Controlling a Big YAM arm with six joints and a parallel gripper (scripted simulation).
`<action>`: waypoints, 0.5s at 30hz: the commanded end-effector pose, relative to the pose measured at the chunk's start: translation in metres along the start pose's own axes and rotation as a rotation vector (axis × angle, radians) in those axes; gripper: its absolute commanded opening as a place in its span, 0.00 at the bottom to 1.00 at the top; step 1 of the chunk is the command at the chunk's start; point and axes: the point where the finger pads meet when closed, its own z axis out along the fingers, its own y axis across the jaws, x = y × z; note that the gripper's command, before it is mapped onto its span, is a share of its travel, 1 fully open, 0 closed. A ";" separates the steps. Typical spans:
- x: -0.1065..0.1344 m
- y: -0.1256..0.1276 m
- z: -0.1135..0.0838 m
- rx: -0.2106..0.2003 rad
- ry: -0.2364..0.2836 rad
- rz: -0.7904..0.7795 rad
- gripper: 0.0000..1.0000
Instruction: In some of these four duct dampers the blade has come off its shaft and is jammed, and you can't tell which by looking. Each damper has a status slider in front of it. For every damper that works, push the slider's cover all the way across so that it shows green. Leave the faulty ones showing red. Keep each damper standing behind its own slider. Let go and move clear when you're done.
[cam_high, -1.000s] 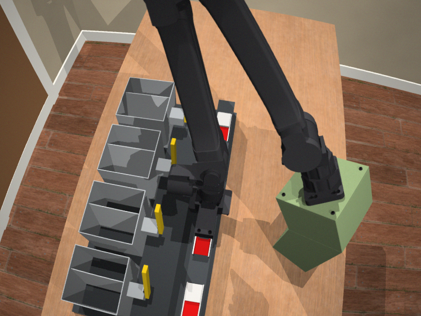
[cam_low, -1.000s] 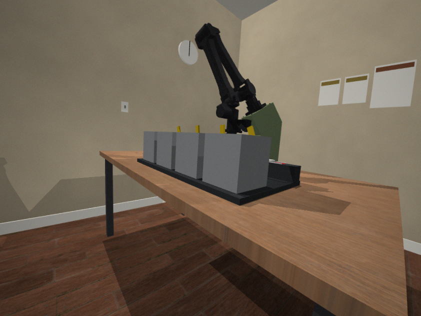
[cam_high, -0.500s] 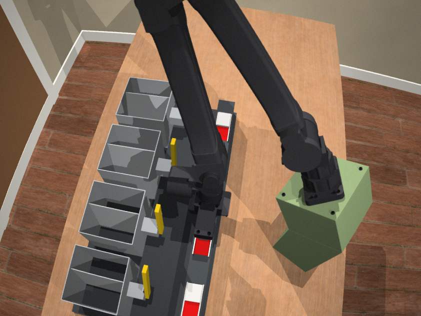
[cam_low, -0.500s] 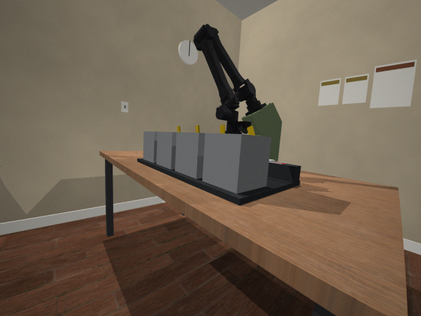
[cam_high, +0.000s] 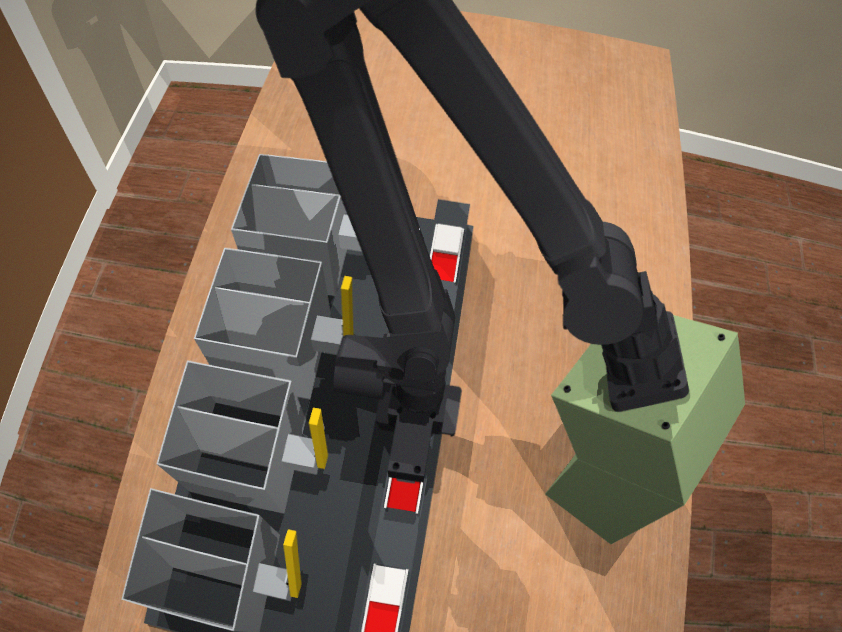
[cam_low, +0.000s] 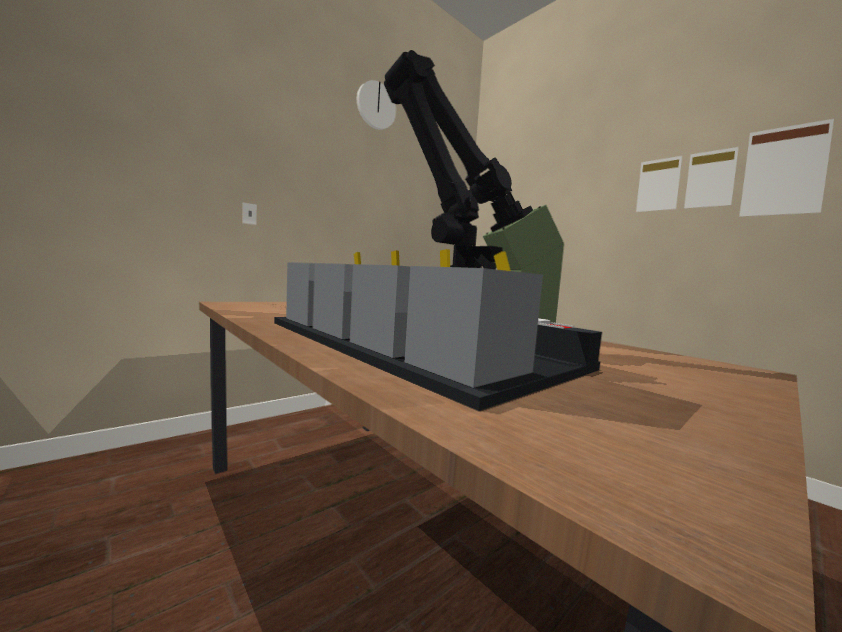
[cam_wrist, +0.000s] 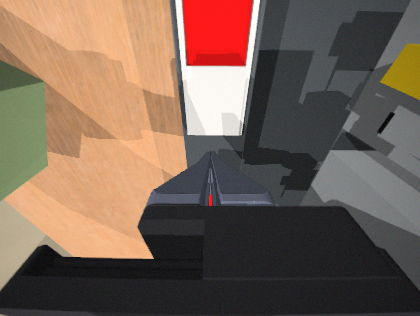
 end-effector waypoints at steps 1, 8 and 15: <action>0.001 -0.004 0.007 0.007 0.001 0.002 0.00; 0.000 -0.004 0.008 0.008 0.000 0.002 0.00; 0.000 -0.004 0.008 0.008 -0.001 0.001 0.00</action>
